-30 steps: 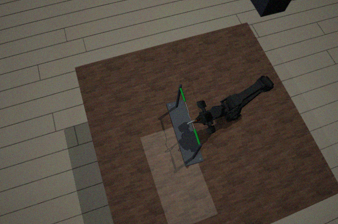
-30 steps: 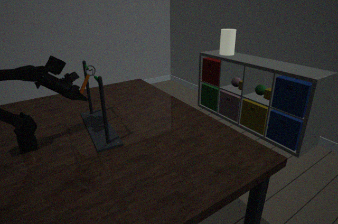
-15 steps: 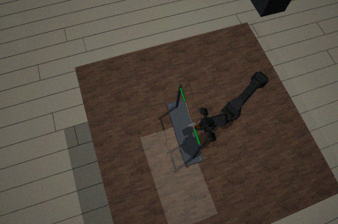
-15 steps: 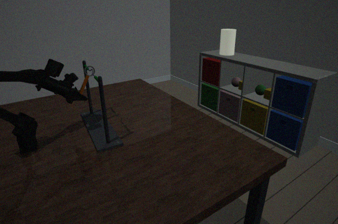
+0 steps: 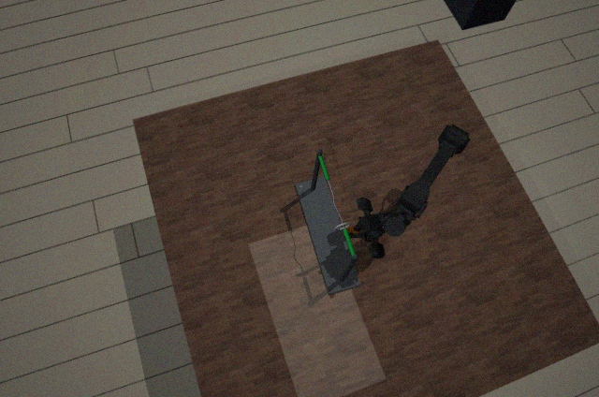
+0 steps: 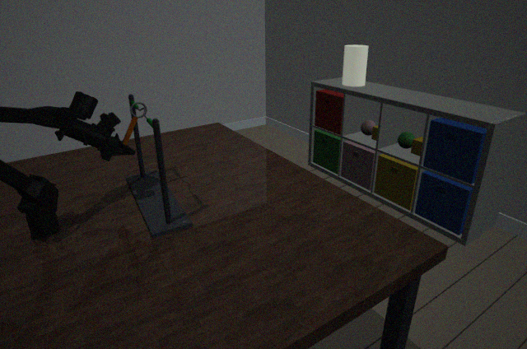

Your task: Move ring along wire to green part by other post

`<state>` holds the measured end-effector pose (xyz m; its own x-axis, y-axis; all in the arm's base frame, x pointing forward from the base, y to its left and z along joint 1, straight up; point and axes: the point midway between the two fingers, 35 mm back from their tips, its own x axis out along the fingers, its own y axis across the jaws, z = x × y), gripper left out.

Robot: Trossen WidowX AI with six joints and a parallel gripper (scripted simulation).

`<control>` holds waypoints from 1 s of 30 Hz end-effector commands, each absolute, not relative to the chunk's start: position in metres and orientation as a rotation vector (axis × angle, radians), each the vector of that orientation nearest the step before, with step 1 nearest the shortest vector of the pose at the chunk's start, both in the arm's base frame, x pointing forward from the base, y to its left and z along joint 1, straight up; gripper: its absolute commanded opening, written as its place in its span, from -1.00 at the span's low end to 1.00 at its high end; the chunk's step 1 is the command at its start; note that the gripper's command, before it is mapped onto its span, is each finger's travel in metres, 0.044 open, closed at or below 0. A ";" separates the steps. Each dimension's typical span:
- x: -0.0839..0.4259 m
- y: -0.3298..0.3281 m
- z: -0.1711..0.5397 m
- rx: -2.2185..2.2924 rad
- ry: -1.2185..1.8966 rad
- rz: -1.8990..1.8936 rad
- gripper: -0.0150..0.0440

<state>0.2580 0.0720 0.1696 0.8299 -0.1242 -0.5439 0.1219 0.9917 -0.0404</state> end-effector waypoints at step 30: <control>0.261 0.103 0.171 0.008 0.550 -0.158 -1.00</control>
<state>0.2600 0.1021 0.1701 0.8370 -0.1461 -0.5273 0.1459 0.9884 -0.0422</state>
